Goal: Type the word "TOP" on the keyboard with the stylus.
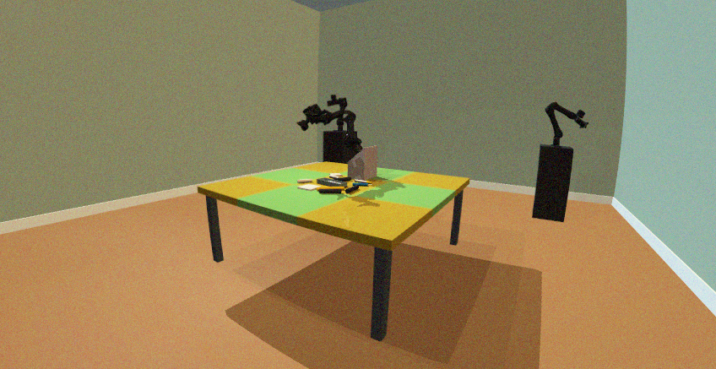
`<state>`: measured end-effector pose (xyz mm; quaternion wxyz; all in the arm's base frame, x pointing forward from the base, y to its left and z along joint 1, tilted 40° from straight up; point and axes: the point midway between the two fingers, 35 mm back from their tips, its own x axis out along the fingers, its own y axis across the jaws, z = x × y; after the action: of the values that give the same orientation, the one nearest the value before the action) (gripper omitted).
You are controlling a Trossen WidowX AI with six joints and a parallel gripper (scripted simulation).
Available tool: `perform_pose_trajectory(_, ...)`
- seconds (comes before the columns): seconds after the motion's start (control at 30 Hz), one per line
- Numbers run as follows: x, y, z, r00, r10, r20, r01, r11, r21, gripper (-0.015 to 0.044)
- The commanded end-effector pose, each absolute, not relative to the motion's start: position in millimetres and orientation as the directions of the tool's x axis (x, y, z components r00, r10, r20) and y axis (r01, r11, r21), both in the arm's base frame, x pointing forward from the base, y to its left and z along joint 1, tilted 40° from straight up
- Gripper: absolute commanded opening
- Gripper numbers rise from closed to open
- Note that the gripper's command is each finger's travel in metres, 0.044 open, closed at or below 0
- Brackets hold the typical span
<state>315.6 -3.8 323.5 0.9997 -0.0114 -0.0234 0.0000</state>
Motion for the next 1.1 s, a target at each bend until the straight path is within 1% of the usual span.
perform_pose_trajectory(0.0,317,-4,321,0.999,-0.002,0.037,0.003,1.000,-0.020,0.0414)
perform_pose_trajectory(0.07,330,-5,302,0.999,-0.023,-0.045,0.023,1.000,-0.001,0.0361)
perform_pose_trajectory(0.17,354,-8,255,0.971,-0.071,-0.227,0.078,0.997,0.022,0.0282)
perform_pose_trajectory(0.27,370,-7,205,0.910,-0.111,-0.400,0.131,0.991,0.024,0.0204)
perform_pose_trajectory(0.37,375,-1,155,0.818,-0.133,-0.559,0.172,0.985,0.017,0.0125)
perform_pose_trajectory(0.43,375,1,130,0.762,-0.148,-0.631,0.193,0.981,0.004,0.0072)
perform_pose_trajectory(0.53,374,1,100,0.685,-0.192,-0.703,0.228,0.973,-0.043,0.0000)
perform_pose_trajectory(0.67,366,-3,44,0.511,-0.298,-0.806,0.276,0.945,-0.175,0.0000)
perform_pose_trajectory(0.8,349,-9,-8,0.329,-0.415,-0.848,0.277,0.901,-0.334,0.0000)
perform_pose_trajectory(0.9,332,-14,-41,0.201,-0.507,-0.838,0.244,0.854,-0.459,0.0000)
perform_pose_trajectory(1.0,313,-21,-71,0.088,-0.600,-0.795,0.184,0.794,-0.579,0.0000)
perform_pose_trajectory(1.07,305,-24,-82,0.046,-0.639,-0.768,0.151,0.764,-0.627,0.0000)
